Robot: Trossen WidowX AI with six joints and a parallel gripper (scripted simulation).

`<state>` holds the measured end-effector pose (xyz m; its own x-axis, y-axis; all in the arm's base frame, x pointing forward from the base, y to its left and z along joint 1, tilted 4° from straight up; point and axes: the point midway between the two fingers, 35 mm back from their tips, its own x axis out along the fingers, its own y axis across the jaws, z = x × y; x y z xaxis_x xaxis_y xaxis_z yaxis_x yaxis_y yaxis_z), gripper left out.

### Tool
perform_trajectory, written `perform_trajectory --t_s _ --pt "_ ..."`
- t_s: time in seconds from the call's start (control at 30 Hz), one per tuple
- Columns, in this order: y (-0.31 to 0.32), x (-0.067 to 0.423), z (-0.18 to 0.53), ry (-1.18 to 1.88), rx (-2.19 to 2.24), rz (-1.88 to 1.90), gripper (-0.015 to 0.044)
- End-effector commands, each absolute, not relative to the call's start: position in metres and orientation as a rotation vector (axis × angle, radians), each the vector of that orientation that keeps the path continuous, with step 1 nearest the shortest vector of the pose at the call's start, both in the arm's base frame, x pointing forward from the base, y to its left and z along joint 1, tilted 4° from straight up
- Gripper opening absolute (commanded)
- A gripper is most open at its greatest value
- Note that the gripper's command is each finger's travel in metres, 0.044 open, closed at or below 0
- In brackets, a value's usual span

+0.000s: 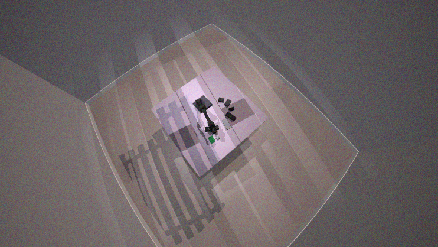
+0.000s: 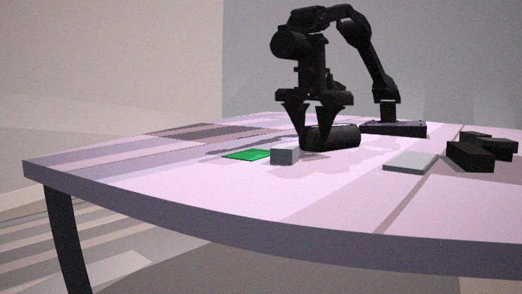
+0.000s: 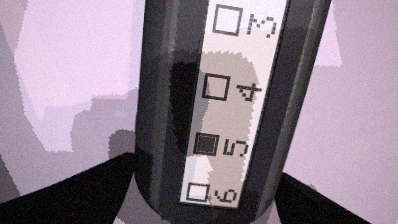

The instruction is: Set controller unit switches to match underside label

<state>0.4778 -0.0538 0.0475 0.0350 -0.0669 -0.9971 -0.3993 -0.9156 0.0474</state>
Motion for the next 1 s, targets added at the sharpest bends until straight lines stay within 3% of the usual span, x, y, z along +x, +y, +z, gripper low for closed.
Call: perform_trajectory --t_s 0.0,0.97 --pt "-0.054 0.477 0.046 0.475 -2.068 1.975 0.0326" --pt "-0.05 0.472 0.062 0.475 -2.068 1.975 0.0336"
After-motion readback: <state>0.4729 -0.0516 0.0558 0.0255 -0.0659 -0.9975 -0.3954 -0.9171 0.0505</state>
